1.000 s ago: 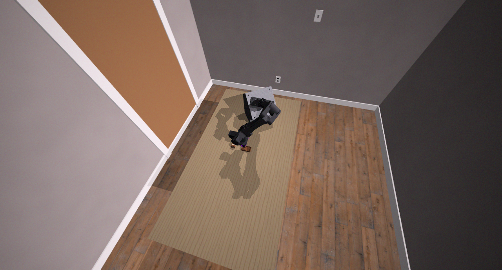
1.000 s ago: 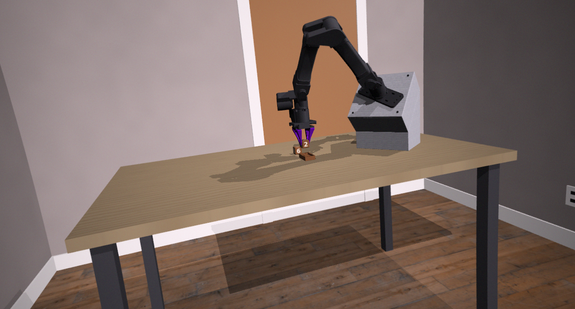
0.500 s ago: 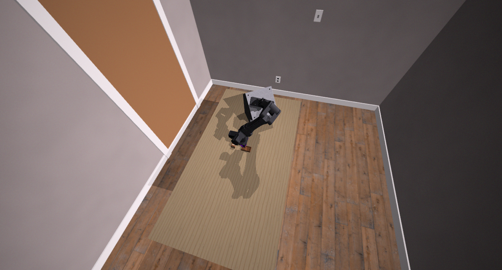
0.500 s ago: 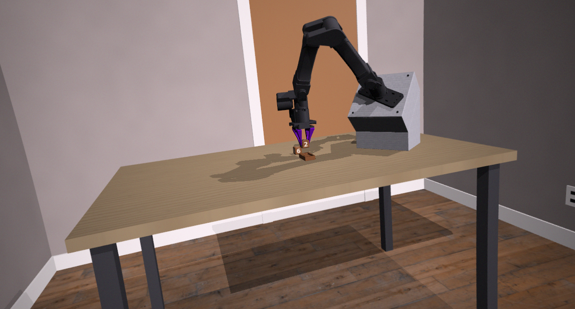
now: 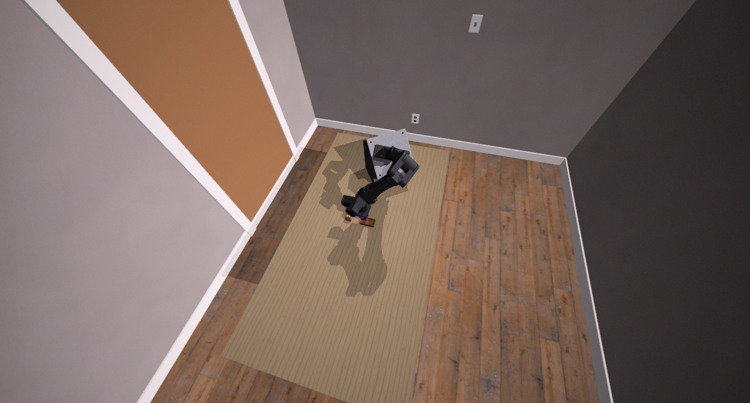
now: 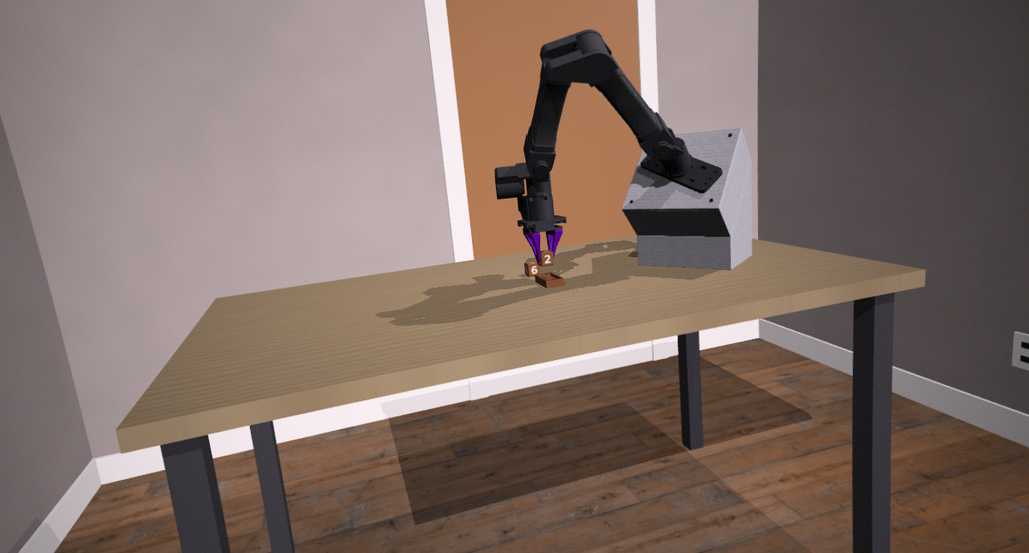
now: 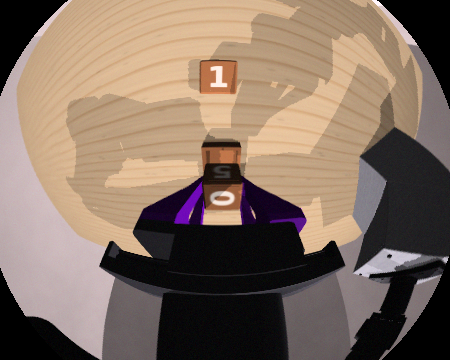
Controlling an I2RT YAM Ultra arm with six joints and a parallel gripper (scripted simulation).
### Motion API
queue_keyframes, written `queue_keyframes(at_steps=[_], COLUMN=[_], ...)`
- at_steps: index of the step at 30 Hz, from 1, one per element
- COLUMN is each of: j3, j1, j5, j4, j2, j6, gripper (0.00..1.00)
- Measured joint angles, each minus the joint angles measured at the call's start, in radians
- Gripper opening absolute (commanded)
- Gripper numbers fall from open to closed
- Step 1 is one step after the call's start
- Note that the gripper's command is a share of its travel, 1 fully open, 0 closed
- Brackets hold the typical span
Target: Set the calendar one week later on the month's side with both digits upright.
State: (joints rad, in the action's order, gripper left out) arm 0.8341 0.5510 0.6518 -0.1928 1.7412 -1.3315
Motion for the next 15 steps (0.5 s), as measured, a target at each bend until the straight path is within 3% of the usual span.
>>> queue_keyframes(at_steps=[15], j3=[0.0], j1=[-0.023], j5=[-0.008], j4=[0.043], j2=[0.032], j6=[-0.02], gripper=[0.27])
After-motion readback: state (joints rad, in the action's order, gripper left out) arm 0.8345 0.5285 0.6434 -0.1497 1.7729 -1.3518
